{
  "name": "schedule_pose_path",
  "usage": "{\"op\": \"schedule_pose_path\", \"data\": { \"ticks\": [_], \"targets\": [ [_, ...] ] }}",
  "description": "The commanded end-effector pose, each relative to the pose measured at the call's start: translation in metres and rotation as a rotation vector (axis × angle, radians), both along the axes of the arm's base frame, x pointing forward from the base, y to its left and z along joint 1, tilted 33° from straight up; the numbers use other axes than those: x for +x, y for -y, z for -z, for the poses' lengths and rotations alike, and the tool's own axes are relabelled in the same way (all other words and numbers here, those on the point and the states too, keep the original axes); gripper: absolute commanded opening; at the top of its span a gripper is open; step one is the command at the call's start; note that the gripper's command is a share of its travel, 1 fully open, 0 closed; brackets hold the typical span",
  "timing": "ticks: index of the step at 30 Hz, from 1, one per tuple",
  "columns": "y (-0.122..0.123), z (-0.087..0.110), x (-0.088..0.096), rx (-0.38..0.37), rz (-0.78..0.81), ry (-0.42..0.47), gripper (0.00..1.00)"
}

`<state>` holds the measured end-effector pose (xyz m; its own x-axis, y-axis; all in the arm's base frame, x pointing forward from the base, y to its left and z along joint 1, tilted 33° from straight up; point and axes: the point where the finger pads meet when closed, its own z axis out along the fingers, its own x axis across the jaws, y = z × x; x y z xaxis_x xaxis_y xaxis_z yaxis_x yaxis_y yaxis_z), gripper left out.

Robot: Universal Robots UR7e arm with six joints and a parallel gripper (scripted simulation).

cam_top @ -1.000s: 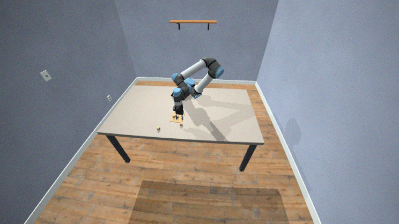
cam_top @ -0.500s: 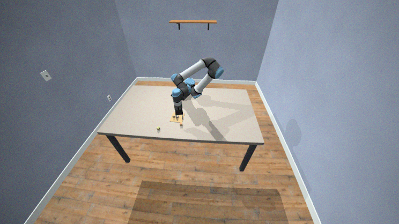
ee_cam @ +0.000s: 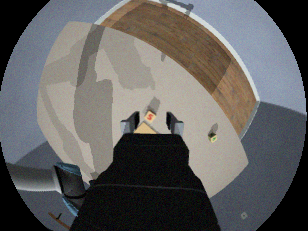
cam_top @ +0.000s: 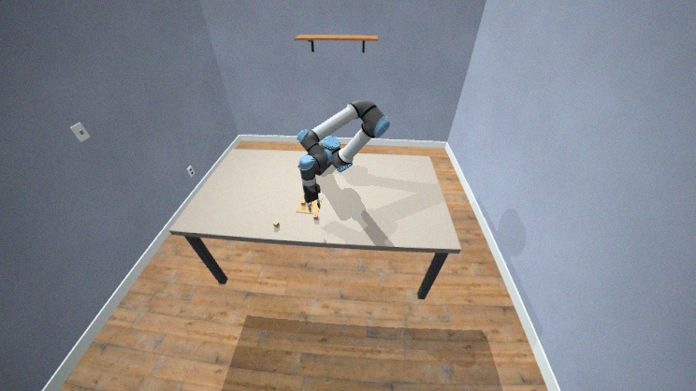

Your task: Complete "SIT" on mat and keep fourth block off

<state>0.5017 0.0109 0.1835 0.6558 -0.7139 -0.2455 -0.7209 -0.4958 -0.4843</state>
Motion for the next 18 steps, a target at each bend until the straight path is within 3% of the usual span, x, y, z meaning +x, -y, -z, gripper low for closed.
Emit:
{"op": "schedule_pose_path", "data": {
  "ticks": [1,18],
  "targets": [
    [-0.0007,0.0009,-0.0008,-0.020,-0.073,0.044,1.00],
    [-0.0039,0.0088,-0.0076,-0.115,-0.430,0.255,1.00]
  ]
}}
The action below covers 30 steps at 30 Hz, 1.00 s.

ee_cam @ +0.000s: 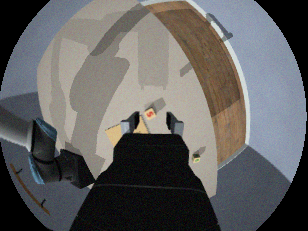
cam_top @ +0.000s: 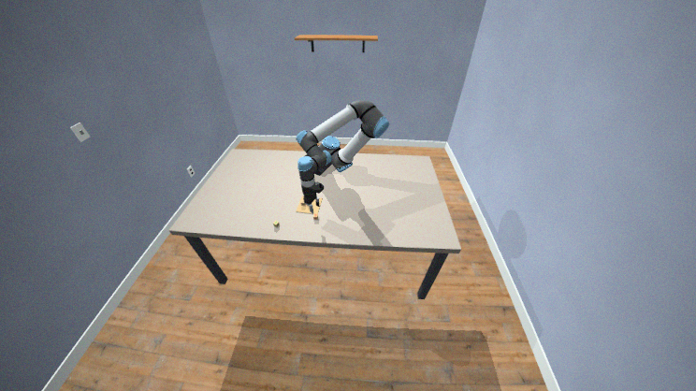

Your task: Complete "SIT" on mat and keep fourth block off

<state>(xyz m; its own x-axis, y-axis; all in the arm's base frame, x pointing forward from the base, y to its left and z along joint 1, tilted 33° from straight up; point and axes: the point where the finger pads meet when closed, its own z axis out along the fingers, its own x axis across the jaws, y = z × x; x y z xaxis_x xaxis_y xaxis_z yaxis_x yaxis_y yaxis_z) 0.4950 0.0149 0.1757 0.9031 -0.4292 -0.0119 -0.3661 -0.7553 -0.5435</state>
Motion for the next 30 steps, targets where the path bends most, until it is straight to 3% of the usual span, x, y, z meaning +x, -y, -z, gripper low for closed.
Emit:
{"op": "schedule_pose_path", "data": {
  "ticks": [1,15,30],
  "targets": [
    [-0.0001,0.0016,-0.0015,-0.021,-0.078,0.047,1.00],
    [-0.0003,0.0085,-0.0072,-0.087,-0.324,0.193,1.00],
    [0.0001,0.0114,-0.0094,-0.111,-0.416,0.247,1.00]
  ]
}}
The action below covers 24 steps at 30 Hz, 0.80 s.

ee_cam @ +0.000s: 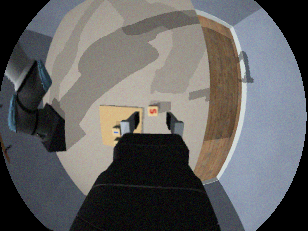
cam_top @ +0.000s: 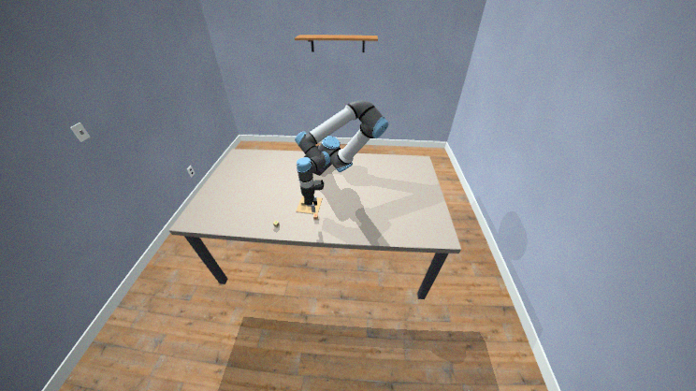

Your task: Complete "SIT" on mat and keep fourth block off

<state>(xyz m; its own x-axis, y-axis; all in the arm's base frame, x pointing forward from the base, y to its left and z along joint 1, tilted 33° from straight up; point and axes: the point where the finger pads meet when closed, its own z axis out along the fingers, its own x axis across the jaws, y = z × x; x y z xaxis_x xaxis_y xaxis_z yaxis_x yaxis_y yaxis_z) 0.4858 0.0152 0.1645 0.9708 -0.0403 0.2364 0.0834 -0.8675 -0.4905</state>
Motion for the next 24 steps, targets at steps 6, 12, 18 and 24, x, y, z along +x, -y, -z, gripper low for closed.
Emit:
{"op": "schedule_pose_path", "data": {
  "ticks": [6,12,18,24],
  "targets": [
    [0.0005,0.0006,-0.0005,-0.008,-0.029,0.018,1.00],
    [0.0005,0.0006,-0.0005,-0.009,-0.031,0.020,1.00],
    [0.0005,0.0006,-0.0005,-0.009,-0.031,0.020,0.79],
    [0.0005,0.0006,-0.0005,-0.009,-0.031,0.020,0.79]
  ]
}}
